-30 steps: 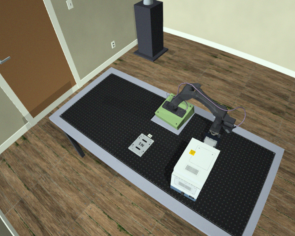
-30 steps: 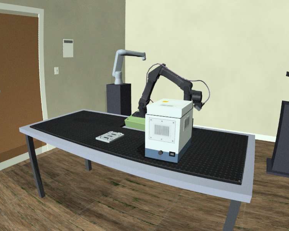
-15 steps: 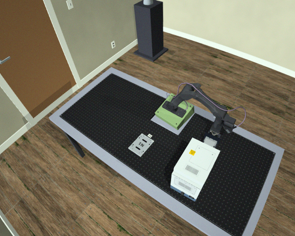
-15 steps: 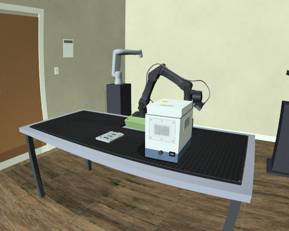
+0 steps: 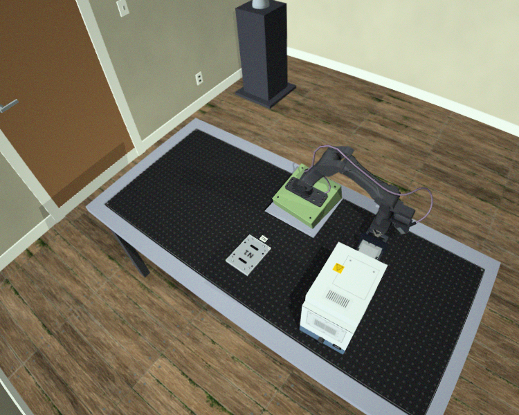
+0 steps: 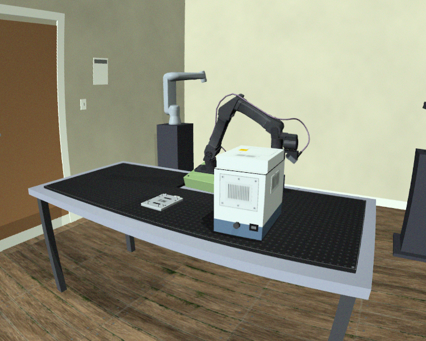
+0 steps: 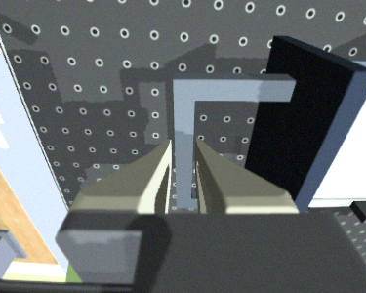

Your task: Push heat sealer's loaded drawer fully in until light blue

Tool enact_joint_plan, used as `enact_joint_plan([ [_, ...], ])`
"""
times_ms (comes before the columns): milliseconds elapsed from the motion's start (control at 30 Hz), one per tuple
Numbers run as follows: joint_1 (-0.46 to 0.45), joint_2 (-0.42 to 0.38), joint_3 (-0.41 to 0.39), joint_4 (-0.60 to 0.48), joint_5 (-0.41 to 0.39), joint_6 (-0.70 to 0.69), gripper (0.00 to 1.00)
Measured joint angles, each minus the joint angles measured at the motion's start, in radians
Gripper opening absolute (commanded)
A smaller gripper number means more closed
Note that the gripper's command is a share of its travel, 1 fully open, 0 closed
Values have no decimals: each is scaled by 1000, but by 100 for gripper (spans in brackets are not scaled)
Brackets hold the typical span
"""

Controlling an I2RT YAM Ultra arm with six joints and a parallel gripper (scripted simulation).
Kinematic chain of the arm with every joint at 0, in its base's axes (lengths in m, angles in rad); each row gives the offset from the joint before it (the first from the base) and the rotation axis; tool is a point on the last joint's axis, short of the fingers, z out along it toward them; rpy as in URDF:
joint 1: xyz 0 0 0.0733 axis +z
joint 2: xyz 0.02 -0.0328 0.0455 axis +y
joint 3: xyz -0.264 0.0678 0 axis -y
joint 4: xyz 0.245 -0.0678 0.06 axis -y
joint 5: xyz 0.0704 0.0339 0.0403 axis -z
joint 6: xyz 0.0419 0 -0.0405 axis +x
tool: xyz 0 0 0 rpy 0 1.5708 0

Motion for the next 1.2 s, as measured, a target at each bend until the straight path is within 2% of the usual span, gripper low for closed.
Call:
enact_joint_plan([
  [400, 0, 0, 0, 0, 2, 0, 5],
  [433, 0, 0, 0, 0, 2, 0, 0],
  [1200, -3, 0, 0, 0, -2, -5, 0],
])
